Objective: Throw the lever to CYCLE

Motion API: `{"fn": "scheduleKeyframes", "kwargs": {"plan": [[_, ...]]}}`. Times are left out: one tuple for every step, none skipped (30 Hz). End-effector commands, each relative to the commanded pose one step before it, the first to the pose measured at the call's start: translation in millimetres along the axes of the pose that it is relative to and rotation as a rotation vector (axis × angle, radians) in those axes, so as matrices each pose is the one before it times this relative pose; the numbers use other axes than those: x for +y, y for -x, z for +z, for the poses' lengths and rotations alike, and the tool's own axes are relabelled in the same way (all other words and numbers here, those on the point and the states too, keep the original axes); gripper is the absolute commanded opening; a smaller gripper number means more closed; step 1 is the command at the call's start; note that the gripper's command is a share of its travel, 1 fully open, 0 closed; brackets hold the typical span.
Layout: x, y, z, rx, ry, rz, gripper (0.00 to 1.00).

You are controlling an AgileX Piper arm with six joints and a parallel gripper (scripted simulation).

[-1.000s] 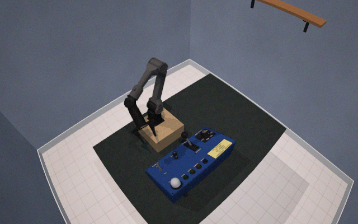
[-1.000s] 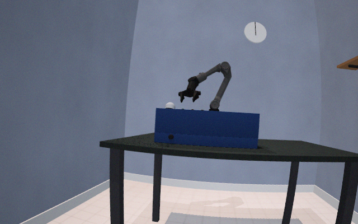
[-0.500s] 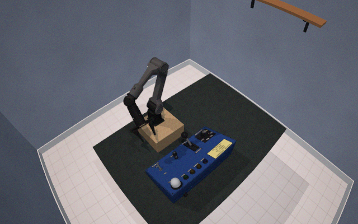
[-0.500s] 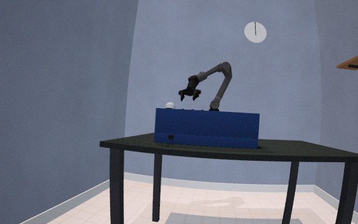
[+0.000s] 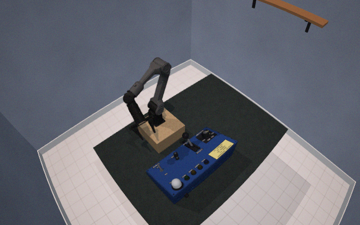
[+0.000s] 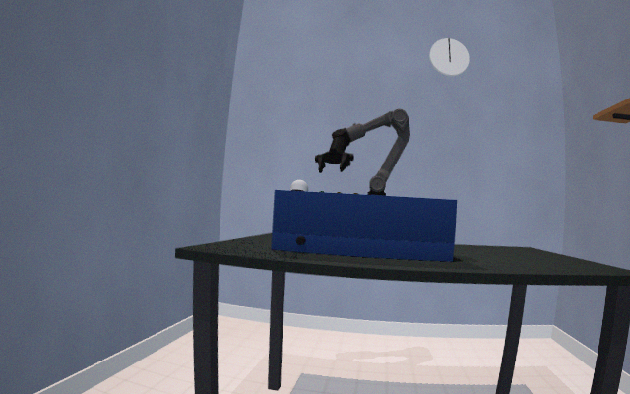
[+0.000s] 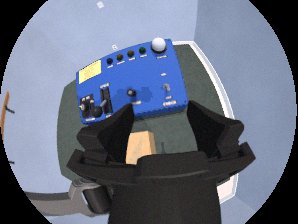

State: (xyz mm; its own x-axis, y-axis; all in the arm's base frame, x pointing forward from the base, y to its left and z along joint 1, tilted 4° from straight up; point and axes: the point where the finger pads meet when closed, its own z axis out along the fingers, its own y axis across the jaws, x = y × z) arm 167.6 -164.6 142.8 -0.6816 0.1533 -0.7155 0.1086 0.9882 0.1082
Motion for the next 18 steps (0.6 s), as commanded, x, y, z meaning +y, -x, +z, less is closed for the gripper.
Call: {"fn": "scheduleKeyframes", "kwargs": {"plan": [[-0.24, 0.67, -1.05, -0.00029, -0.00157, -0.0011, 1.0], [0.0, 0.0, 0.0, 0.0, 0.0, 0.0, 1.0], [0.02, 0.42, -0.85, 0.00003, 0.0, 0.0, 1.0], [0.01, 0.39, -0.76, -0.00003, 0.0, 0.0, 1.0], [0.01, 0.34, -0.68, -0.00001, 0.0, 0.0, 1.0], [0.01, 0.3, -0.59, 0.0, 0.0, 0.0, 1.0], [0.01, 0.25, -0.5, 0.00001, 0.0, 0.0, 1.0], [0.01, 0.2, -0.41, 0.00001, 0.0, 0.0, 1.0], [0.01, 0.16, -0.32, 0.00001, 0.0, 0.0, 1.0], [0.01, 0.12, -0.24, 0.00001, 0.0, 0.0, 1.0], [0.0, 0.08, -0.17, 0.00001, 0.0, 0.0, 1.0], [0.0, 0.05, -0.11, 0.00001, 0.0, 0.0, 1.0], [0.0, 0.03, -0.06, 0.0, 0.0, 0.0, 1.0], [0.0, 0.01, -0.02, 0.0, 0.0, 0.0, 1.0], [0.0, 0.0, 0.0, 0.0, 0.0, 0.0, 1.0], [0.03, 0.0, 0.02, 0.0001, 0.0001, 0.0, 1.0], [0.18, -0.01, 0.12, 0.0007, 0.00066, 0.0002, 1.0], [0.0, 0.0, 0.0, 0.0, 0.0, 0.0, 1.0]]}}
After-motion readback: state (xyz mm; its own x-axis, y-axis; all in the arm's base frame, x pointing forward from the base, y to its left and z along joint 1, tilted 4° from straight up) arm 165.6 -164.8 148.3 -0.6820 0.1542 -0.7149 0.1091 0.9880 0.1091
